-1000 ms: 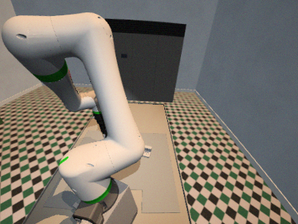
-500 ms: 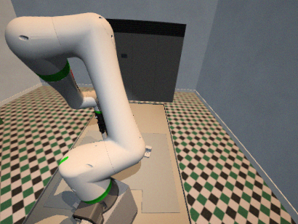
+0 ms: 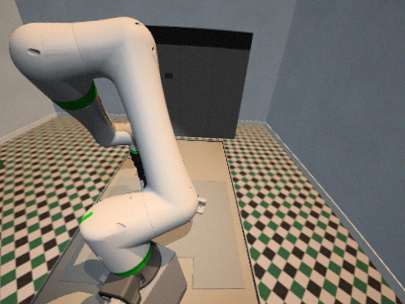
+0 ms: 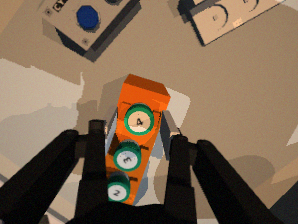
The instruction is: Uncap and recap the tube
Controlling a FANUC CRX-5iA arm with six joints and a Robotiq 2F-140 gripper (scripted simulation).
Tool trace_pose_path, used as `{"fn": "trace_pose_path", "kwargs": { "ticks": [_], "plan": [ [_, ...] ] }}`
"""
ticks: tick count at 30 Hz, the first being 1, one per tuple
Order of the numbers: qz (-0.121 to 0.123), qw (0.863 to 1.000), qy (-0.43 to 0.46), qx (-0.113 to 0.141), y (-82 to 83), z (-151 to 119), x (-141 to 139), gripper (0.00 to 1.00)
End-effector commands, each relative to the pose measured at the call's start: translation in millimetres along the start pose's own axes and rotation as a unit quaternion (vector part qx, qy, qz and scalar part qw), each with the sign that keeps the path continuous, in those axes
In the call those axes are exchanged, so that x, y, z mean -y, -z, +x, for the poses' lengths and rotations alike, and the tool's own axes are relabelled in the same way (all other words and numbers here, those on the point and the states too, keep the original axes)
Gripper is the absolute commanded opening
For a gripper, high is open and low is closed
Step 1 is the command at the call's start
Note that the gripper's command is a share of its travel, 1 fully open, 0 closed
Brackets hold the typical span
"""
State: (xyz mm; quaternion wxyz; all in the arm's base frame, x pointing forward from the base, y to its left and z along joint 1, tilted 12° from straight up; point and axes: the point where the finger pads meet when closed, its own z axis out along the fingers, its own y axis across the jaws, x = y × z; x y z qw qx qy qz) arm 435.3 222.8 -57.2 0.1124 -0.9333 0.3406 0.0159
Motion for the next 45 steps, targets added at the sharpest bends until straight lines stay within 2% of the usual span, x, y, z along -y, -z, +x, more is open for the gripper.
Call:
{"fn": "trace_pose_path", "kwargs": {
  "ticks": [1, 3, 5, 6, 7, 8, 9, 10, 12, 21, 22, 34, 35, 37, 41, 45],
  "plan": [
    [-0.005, 0.992, -0.128, -0.013, 0.1, 0.2, 0.0, 0.35],
    [-0.005, 0.992, -0.128, -0.013, 0.1, 0.2, 0.0, 0.35],
    [-0.003, 0.978, -0.210, -0.013, 0.1, 0.2, 0.0, 0.35],
    [-0.003, 0.978, -0.210, -0.013, 0.1, 0.2, 0.0, 0.35],
    [-0.003, 0.968, -0.250, -0.013, 0.1, 0.2, 0.0, 0.35],
    [-0.003, 0.968, -0.250, -0.013, 0.1, 0.2, 0.0, 0.35],
    [-0.002, 0.957, -0.291, -0.013, 0.1, 0.2, 0.0, 0.35],
    [-0.002, 0.957, -0.291, -0.013, 0.1, 0.2, 0.0, 0.35],
    [-0.002, 0.936, -0.352, -0.013, 0.1, 0.1, 0.0, 0.35],
    [-0.002, 0.936, -0.352, -0.013, 0.1, 0.1, 0.0, 0.35],
    [-0.002, 0.936, -0.352, -0.013, 0.1, 0.1, 0.0, 0.00],
    [-0.002, 0.936, -0.352, -0.013, 0.1, 0.1, 0.0, 0.00],
    [-0.002, 0.944, -0.329, -0.013, 0.1, 0.1, 0.0, 0.00],
    [-0.002, 0.944, -0.329, -0.013, 0.1, 0.1, 0.0, 0.00],
    [-0.003, 0.972, -0.233, -0.013, 0.2, 0.1, 0.0, 0.00],
    [-0.004, 0.991, -0.135, -0.013, 0.3, 0.1, 0.0, 0.00]
  ]
}}
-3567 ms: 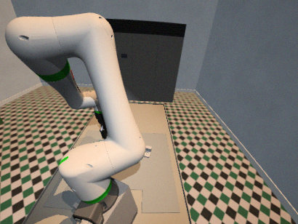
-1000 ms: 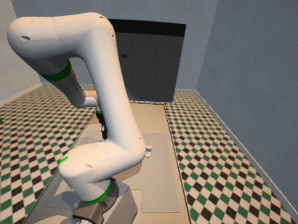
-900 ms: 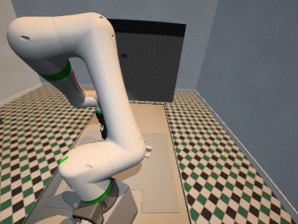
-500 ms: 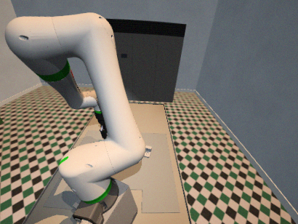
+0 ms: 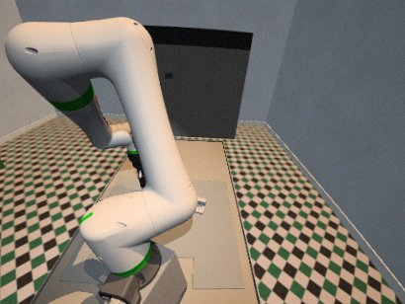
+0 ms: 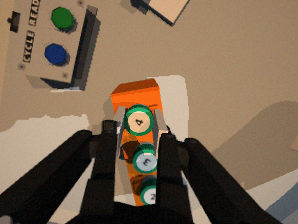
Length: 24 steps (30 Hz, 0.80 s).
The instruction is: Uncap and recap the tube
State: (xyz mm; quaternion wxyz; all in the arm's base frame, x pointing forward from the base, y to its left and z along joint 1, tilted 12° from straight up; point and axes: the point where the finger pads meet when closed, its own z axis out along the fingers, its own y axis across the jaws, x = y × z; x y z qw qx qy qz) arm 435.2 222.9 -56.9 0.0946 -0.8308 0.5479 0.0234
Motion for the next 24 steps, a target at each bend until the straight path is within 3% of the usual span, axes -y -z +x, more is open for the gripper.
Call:
{"fn": "trace_pose_path", "kwargs": {
  "ticks": [1, 7, 9, 14, 21, 22, 24],
  "plan": [
    [0.000, 0.993, 0.121, 0.008, 0.1, 0.3, 0.1, 0.00],
    [0.001, 0.963, 0.268, 0.008, 0.3, 0.3, 0.1, 0.00],
    [0.001, 0.963, 0.268, 0.008, 0.3, 0.3, 0.1, 0.00],
    [0.002, 0.923, 0.385, 0.007, 0.4, 0.3, 0.1, 0.00],
    [0.002, 0.923, 0.385, 0.007, 0.4, 0.3, 0.1, 0.00],
    [0.002, 0.923, 0.385, 0.007, 0.4, 0.3, 0.1, 0.35],
    [0.002, 0.923, 0.385, 0.007, 0.4, 0.3, 0.1, 0.35]
  ]
}}
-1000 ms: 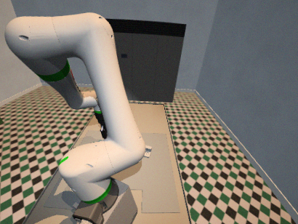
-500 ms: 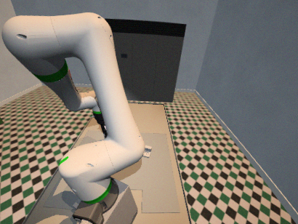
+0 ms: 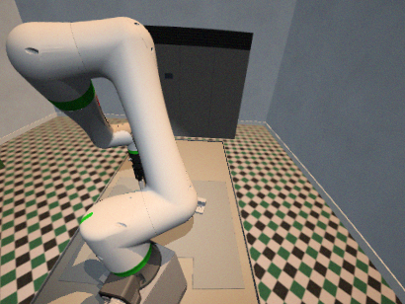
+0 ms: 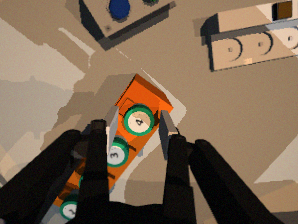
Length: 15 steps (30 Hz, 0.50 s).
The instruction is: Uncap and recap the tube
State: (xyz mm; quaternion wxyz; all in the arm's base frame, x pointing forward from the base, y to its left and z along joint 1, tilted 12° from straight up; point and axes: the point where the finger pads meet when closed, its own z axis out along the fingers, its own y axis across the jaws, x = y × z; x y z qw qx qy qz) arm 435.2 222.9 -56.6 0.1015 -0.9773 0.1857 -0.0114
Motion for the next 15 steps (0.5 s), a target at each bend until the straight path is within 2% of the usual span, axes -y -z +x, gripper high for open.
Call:
{"fn": "trace_pose_path", "kwargs": {
  "ticks": [1, 10, 13, 14, 15],
  "plan": [
    [0.001, 1.000, 0.000, 0.002, 0.1, 0.3, -0.2, 0.35],
    [0.001, 1.000, 0.000, 0.002, 0.1, 0.3, -0.2, 0.35],
    [0.000, 0.992, -0.124, 0.002, 0.1, 0.3, -0.2, 0.35],
    [0.000, 0.992, -0.124, 0.002, 0.1, 0.3, -0.2, 0.35],
    [0.000, 0.986, -0.165, 0.002, 0.1, 0.3, -0.2, 0.35]
  ]
}}
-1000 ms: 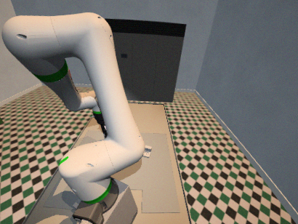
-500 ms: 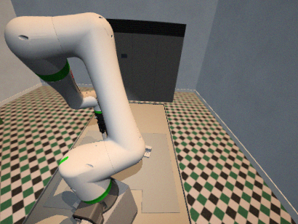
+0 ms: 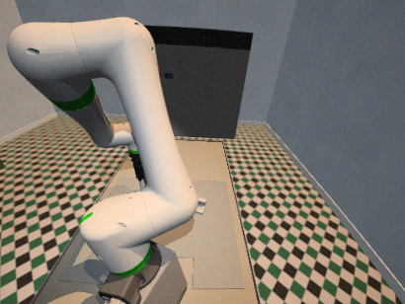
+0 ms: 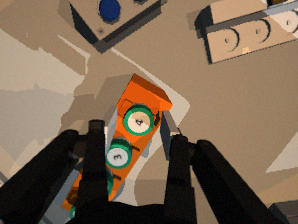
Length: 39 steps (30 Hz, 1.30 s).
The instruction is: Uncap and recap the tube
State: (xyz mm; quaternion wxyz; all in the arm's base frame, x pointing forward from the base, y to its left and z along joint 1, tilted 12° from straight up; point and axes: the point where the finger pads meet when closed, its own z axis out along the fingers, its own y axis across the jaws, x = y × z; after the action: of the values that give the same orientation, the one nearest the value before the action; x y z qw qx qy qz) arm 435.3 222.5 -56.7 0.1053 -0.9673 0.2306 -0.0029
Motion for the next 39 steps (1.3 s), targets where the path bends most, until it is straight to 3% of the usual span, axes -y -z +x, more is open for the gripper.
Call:
{"fn": "trace_pose_path", "kwargs": {
  "ticks": [1, 2, 4, 6, 9, 10, 11, 12, 13, 14, 15, 17, 24, 25, 39],
  "plan": [
    [-0.002, 0.993, -0.119, -0.003, 0.1, 0.1, 0.1, 0.35],
    [-0.001, 0.987, -0.161, -0.003, 0.1, 0.1, 0.1, 0.35],
    [-0.001, 0.987, -0.161, -0.003, 0.1, 0.1, 0.1, 0.35],
    [-0.001, 0.970, -0.242, -0.003, 0.1, 0.1, 0.1, 0.35],
    [-0.001, 0.959, -0.282, -0.003, 0.1, 0.1, 0.1, 0.35],
    [-0.001, 0.947, -0.322, -0.003, 0.1, 0.1, 0.1, 0.35],
    [-0.001, 0.947, -0.322, -0.003, 0.1, 0.1, 0.1, 0.35],
    [-0.001, 0.932, -0.361, -0.003, 0.1, 0.1, 0.1, 0.35],
    [-0.001, 0.932, -0.361, -0.003, 0.1, 0.1, 0.2, 0.35],
    [-0.001, 0.917, -0.400, -0.003, 0.1, 0.1, 0.2, 0.35],
    [-0.001, 0.917, -0.400, -0.003, 0.1, 0.1, 0.2, 0.35],
    [0.000, 0.889, -0.459, -0.003, 0.1, 0.1, 0.2, 0.35],
    [0.000, 0.889, -0.459, -0.003, 0.2, 0.2, 0.0, 0.35],
    [0.000, 0.889, -0.459, -0.003, 0.2, 0.2, 0.0, 0.00],
    [0.000, 0.889, -0.459, -0.003, 0.2, 0.2, 0.0, 0.00]
  ]
}}
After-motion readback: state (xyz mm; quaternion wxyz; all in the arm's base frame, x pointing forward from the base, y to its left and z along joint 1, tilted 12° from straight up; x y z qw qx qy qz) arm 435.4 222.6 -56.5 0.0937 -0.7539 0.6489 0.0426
